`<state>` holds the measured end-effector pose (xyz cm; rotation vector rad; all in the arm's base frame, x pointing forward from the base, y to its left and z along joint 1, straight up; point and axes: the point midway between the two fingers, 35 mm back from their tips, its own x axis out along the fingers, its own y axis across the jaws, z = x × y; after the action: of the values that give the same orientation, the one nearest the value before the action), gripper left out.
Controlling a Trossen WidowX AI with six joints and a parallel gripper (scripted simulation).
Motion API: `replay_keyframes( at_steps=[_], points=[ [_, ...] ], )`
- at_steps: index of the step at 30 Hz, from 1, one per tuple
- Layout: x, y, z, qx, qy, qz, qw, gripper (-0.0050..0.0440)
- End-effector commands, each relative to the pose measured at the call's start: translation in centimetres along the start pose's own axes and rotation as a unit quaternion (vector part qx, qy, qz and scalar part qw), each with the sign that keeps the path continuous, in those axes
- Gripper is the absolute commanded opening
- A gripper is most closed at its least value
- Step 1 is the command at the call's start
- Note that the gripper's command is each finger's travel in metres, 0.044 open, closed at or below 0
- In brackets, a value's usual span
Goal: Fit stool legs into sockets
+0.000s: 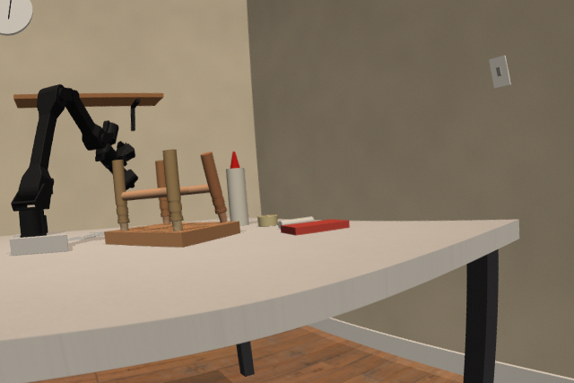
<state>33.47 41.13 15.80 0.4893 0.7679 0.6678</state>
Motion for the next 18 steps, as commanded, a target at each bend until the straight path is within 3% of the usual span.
replay_keyframes(
  at_steps=[1, 9, 11, 13, 18],
  points=[
    [0.0, -2.5, 3.5, 0.019, -0.004, -0.031, 0.999, 0.0440],
    [-2.2, -8.8, 11.1, 0.075, -0.009, -0.102, 0.992, 0.0440],
    [-2.2, -8.8, 11.1, 0.075, -0.009, -0.102, 0.992, 0.0440],
    [-3.9, -11.5, 14.0, 0.101, -0.012, -0.129, 0.986, 0.0440],
    [-6.6, -15.0, 17.2, 0.139, -0.015, -0.162, 0.977, 0.0440]
  ],
)
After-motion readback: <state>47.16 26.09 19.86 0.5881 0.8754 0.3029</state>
